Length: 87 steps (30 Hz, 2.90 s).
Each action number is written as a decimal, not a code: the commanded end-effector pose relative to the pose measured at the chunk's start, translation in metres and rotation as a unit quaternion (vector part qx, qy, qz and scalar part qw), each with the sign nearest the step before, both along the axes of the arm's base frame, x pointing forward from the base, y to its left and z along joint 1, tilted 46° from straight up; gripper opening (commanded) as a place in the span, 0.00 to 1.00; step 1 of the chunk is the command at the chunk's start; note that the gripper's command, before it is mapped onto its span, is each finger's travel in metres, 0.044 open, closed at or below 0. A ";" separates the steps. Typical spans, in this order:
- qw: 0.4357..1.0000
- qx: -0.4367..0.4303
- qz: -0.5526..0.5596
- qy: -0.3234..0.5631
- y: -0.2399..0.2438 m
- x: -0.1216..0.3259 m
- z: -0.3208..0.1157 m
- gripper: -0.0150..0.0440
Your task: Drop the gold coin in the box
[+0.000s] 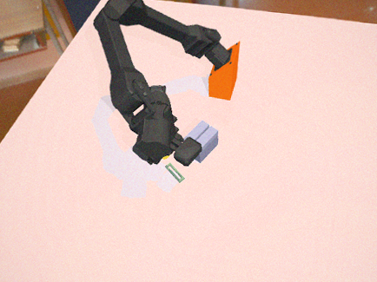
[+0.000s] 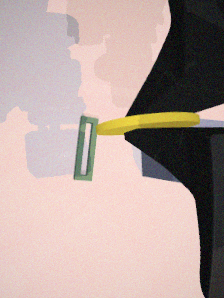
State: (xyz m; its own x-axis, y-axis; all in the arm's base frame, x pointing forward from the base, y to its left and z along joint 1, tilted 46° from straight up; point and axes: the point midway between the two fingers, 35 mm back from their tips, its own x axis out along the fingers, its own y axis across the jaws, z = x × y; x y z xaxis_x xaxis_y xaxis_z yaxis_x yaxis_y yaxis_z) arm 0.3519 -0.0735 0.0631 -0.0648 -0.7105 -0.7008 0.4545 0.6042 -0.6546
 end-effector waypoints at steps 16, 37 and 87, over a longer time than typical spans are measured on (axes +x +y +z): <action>1.000 0.003 -0.017 -0.015 0.018 -0.021 -0.013 0.25; 1.000 0.004 -0.017 -0.014 0.043 -0.065 -0.034 0.25; 1.000 0.000 -0.017 -0.015 0.053 -0.094 -0.045 0.25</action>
